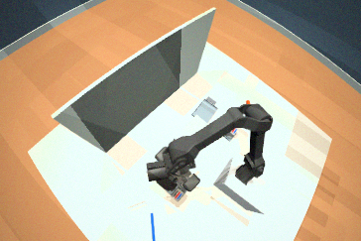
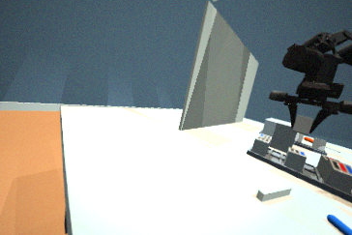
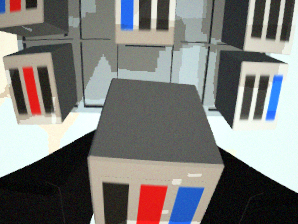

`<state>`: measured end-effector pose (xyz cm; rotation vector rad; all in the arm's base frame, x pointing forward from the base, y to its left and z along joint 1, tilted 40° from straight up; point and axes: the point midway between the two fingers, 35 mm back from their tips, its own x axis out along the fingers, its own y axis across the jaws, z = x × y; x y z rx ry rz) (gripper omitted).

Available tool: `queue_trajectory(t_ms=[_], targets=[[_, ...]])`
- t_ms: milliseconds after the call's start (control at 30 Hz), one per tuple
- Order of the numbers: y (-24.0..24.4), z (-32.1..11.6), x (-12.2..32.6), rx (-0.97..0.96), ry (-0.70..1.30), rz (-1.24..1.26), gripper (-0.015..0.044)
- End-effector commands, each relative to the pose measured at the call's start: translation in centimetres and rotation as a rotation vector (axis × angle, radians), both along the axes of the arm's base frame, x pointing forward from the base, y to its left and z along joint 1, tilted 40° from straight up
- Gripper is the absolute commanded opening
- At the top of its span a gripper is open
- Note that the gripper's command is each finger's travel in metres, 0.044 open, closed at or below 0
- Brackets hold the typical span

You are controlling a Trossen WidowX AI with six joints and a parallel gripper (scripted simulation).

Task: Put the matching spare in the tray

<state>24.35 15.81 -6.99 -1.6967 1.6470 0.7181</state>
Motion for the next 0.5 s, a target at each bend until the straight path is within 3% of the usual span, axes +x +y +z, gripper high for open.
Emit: queue_trajectory(t_ms=[0,267,467], targets=[[1.4,1.4,0.0,0.012,-0.006,-0.003,0.0],[3.9,5.3,-0.8,0.008,0.001,-0.013,0.0],[3.2,6.5,0.5,0.02,0.006,-0.01,0.0]])
